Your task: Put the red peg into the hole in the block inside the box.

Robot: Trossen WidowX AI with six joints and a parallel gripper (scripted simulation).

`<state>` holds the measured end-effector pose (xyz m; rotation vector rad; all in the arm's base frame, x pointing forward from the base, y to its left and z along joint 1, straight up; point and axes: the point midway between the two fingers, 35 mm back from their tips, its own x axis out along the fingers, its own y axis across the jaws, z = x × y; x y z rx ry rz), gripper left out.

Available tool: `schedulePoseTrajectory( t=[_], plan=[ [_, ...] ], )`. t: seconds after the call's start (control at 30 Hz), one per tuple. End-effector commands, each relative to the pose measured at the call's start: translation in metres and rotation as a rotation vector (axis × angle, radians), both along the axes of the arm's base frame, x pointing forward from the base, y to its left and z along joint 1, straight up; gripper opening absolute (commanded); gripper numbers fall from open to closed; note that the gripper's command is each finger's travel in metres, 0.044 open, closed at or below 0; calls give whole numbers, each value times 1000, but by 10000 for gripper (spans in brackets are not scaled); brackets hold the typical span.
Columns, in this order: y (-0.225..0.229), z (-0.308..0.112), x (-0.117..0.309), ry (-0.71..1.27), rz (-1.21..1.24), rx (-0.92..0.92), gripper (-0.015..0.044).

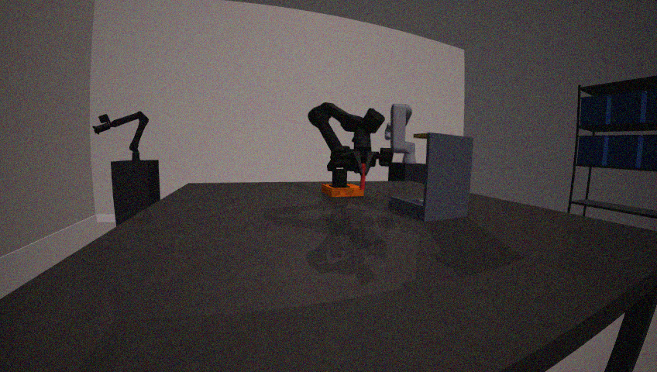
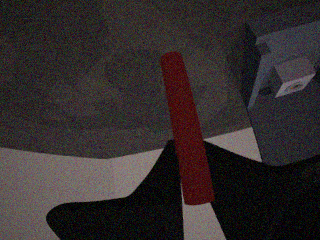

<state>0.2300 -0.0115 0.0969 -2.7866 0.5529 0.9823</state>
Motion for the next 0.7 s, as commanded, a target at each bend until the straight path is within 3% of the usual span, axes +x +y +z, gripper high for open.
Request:
schedulePoseTrajectory(
  t=[0.0, 0.67],
  plan=[
    [6, 2, 5, 1, 17, 0, 0],
    [32, 9, 28, 0, 77, 1, 0]
  ],
)
